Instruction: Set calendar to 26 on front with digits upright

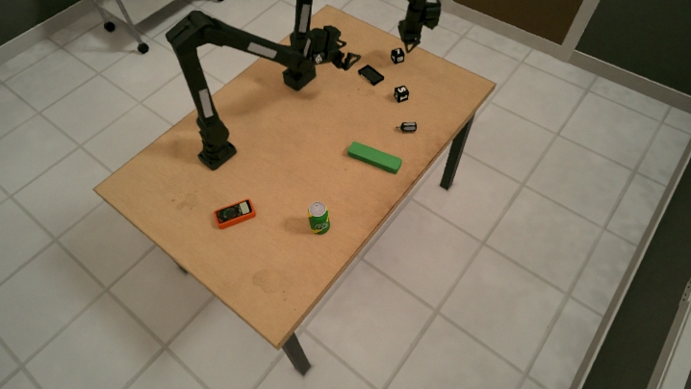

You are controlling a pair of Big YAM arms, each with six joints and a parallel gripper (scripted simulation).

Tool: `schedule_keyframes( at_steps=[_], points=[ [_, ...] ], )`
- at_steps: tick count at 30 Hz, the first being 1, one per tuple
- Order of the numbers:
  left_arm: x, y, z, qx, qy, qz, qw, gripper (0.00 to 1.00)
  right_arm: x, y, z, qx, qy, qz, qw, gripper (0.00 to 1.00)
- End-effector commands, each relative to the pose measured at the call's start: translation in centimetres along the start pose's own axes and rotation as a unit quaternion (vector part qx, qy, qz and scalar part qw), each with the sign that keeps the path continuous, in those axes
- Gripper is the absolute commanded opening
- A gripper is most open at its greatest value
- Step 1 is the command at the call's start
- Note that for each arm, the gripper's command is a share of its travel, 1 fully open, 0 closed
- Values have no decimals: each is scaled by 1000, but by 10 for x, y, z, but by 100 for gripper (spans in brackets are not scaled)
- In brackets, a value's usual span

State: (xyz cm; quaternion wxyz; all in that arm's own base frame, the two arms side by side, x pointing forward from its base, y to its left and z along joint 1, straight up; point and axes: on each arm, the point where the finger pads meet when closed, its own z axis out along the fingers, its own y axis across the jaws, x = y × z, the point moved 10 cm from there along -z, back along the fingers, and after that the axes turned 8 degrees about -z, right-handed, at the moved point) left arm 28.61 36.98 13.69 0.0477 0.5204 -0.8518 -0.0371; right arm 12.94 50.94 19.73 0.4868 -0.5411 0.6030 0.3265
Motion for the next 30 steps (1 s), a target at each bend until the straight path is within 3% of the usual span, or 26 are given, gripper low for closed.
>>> schedule_keyframes(
  at_steps=[1, 9, 17, 22, 24, 30],
  points=[
    [-4, 16, -12, 16, -22, -125, 992, 69, -19, 1, 7, 0, -24, 0, 1000, 100],
    [-8, 34, -7, 51, -4, -264, 963, 69, -19, 1, 7, 0, -24, 0, 1000, 100],
    [3, 63, -5, 109, 38, -439, 891, 69, -19, 1, 7, 0, -24, 0, 1000, 100],
    [4, 78, -5, 145, 67, -535, 830, 69, -19, 1, 7, 0, -24, 0, 1000, 100],
    [4, 78, -5, 145, 67, -535, 830, 69, -19, 1, 7, 0, -24, 0, 1000, 100],
    [9, 94, -3, 201, 128, -642, 729, 69, -19, 1, 7, 0, -24, 0, 1000, 100]
  ],
)
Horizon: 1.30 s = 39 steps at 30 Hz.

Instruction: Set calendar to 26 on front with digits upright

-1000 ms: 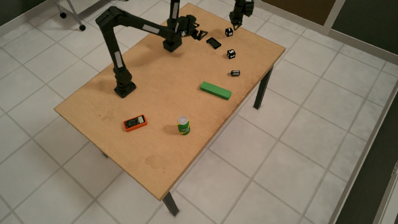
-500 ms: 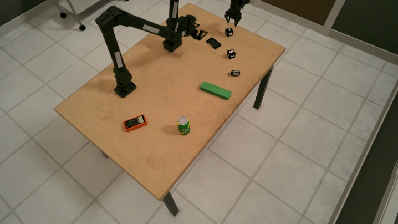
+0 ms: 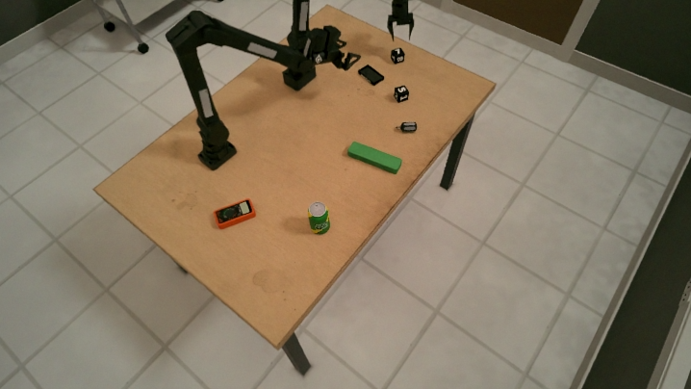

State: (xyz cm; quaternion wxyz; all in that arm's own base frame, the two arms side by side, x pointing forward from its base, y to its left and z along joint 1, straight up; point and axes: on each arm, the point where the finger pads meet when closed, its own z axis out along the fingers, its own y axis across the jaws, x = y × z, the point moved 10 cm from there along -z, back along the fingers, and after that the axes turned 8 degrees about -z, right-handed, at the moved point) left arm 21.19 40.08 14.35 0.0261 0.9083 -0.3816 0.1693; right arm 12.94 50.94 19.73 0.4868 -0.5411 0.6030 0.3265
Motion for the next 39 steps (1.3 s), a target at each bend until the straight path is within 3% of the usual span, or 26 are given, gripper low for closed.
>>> schedule_keyframes(
  at_steps=[1, 5, 9, 17, 39],
  points=[
    [-11, 7, -11, 35, 16, -115, 993, 69, -19, 1, 7, 0, -24, 0, 1000, 100],
    [-27, 23, 12, 23, 81, -198, 976, 69, -19, 1, 7, 0, -24, 0, 1000, 100],
    [-34, 38, 24, 17, 121, -228, 966, 69, -19, 1, 7, 0, -24, 0, 1000, 100],
    [-33, 34, 25, 22, 133, -219, 967, 69, -19, 1, 7, 0, -24, 0, 1000, 100],
    [-22, 31, 56, 17, 134, -220, 966, 69, -19, 1, 7, 0, -24, 0, 1000, 100]
  ],
)
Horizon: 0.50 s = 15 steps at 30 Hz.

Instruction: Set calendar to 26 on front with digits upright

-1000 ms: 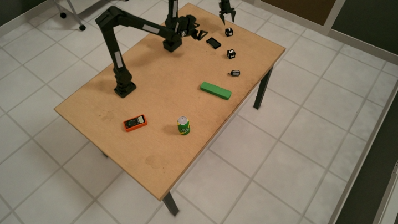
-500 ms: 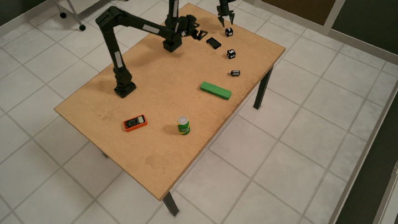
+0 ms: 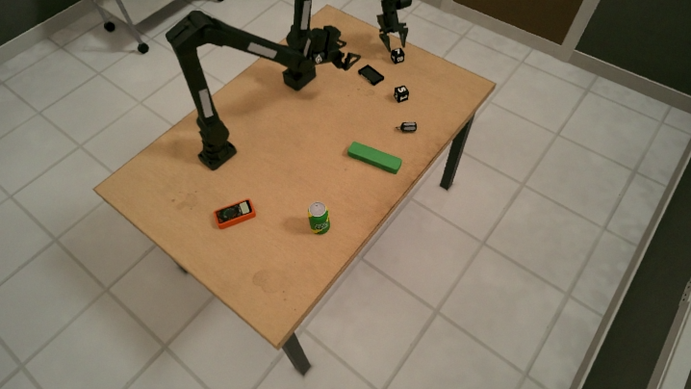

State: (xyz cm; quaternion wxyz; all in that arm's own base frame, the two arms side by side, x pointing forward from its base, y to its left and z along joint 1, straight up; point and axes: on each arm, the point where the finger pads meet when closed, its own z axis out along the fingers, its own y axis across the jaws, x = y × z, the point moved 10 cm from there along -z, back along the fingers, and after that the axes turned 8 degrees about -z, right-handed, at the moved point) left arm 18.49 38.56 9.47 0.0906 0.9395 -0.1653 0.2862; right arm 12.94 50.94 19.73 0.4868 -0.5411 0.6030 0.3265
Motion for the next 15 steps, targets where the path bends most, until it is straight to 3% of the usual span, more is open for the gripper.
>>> schedule_keyframes(
  at_steps=[1, 15],
  points=[
    [-3, 1, 19, -10, 1, -7, 1000, 69, -19, 1, 7, 0, -24, 0, 1000, 100],
    [-4, 3, 37, -11, 1, -8, 1000, 69, -19, 1, 7, 0, -24, 0, 1000, 100]
  ],
)
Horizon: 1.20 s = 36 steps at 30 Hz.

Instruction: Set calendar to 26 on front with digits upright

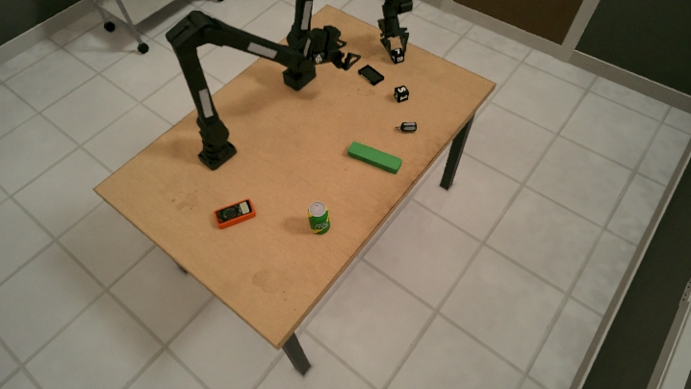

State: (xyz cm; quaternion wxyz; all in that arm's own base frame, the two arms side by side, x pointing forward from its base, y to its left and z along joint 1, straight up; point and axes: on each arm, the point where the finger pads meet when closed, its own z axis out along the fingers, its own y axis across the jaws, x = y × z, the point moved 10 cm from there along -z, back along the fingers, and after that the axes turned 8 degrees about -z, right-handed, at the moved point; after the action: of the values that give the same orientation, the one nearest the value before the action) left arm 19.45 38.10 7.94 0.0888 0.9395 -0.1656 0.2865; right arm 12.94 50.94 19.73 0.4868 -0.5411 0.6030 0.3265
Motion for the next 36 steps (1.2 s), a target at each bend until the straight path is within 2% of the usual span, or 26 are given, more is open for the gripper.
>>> schedule_keyframes(
  at_steps=[1, 15, 16, 21, 22, 26, 27, 29, 35, 36],
  points=[
    [-2, -1, 17, -9, 1, -6, 1000, 69, -19, 1, 7, 0, -24, 0, 1000, 100],
    [-5, -3, 18, -4, 1, -7, 1000, 69, -19, 1, 7, 0, -24, 0, 1000, 100],
    [-5, -3, 18, -4, 1, -7, 1000, 60, -19, 1, 7, 0, -24, 0, 1000, 100],
    [-1, -3, 11, 1, 1, 0, 1000, 56, -19, 1, 7, 0, -24, 0, 1000, 100],
    [-1, -3, 11, 1, 1, 0, 1000, 52, -19, 1, 7, 0, -24, 0, 1000, 100],
    [-1, -3, 11, 1, 1, 0, 1000, 52, -19, 1, 7, 0, -24, 0, 1000, 100],
    [-1, -3, 11, 1, 1, 0, 1000, 48, -19, 1, 7, 0, -24, 0, 1000, 100],
    [-1, -3, 11, 1, 1, 0, 1000, 48, -19, 1, 7, 0, -24, 0, 1000, 100],
    [-1, -3, 11, 1, 1, 0, 1000, 39, -19, 1, 7, 0, -24, 0, 1000, 100],
    [-1, -3, 11, 1, 1, 0, 1000, 28, -19, 1, 7, 0, -24, 0, 1000, 100]
  ],
)
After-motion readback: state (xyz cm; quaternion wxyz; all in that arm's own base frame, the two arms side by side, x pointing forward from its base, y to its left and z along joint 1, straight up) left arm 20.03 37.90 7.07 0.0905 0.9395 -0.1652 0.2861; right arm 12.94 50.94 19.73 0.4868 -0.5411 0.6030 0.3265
